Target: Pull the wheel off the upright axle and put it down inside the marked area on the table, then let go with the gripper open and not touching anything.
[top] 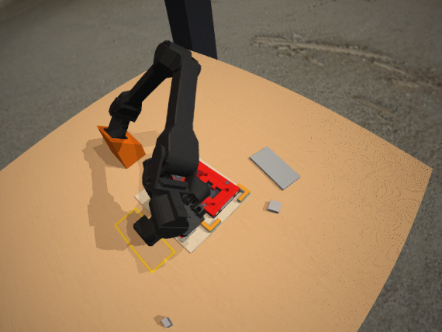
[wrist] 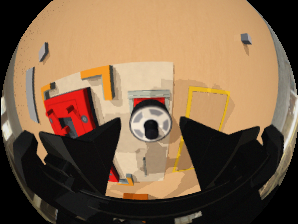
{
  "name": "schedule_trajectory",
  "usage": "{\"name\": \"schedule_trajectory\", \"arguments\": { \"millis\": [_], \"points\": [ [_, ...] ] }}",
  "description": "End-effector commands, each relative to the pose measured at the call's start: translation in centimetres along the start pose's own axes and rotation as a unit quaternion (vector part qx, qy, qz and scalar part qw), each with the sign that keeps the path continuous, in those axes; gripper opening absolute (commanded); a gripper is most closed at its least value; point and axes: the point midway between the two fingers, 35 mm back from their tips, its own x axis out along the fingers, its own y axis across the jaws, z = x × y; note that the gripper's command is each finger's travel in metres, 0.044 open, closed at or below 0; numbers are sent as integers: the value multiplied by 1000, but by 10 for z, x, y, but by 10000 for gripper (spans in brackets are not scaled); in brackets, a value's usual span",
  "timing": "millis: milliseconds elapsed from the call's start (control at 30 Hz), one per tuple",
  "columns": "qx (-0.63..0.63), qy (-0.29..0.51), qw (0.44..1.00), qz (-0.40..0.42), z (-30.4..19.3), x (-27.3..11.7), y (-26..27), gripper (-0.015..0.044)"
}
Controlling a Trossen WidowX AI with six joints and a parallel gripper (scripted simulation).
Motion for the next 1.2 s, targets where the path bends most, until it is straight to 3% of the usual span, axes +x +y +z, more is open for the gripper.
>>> {"name": "schedule_trajectory", "arguments": {
  "millis": [0,100,367,567,1167],
  "points": [
    [0,0,1000,0,0,0,0,274],
    [0,0,1000,0,0,0,0,195],
    [0,0,1000,0,0,0,0,142],
    [0,0,1000,0,0,-1,0,0],
    [1,-1,1000,0,0,-7,0,0]
  ]
}}
